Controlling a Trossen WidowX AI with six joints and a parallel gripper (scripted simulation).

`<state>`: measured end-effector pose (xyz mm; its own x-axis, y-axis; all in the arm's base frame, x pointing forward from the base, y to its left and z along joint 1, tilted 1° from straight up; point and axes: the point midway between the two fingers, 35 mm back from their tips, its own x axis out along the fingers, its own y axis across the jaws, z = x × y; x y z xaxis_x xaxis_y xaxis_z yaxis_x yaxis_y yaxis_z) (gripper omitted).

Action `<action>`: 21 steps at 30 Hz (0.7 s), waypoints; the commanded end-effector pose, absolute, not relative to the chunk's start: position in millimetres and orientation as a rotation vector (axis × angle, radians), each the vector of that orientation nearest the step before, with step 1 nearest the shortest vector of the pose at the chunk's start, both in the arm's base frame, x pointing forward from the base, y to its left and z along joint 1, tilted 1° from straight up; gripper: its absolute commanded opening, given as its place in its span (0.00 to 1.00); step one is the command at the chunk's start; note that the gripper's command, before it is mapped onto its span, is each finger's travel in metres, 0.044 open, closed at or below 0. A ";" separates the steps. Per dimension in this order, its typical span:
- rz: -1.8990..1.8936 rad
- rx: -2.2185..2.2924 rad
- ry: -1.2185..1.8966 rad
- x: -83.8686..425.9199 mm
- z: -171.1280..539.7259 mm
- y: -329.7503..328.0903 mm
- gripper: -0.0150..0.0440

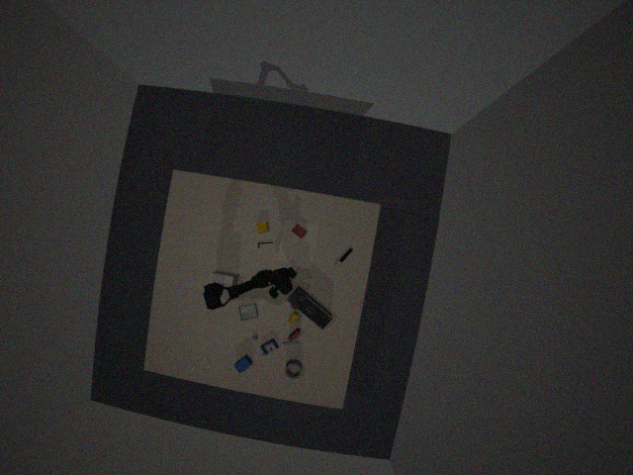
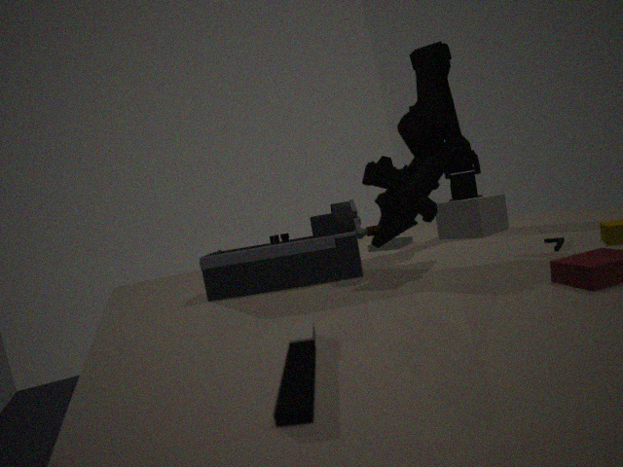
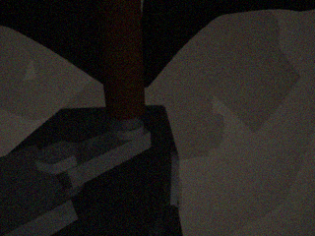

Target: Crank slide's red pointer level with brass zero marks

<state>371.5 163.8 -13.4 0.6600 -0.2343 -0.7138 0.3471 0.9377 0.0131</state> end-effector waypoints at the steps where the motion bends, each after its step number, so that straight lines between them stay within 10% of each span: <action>1: -0.319 0.166 0.768 373.2 -6.1 169.6 0.25; 21: -0.319 0.166 0.768 373.5 -1.9 171.0 0.25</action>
<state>372.1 166.3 -9.8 0.6611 -0.2307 -0.7140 0.3451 0.9384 0.0164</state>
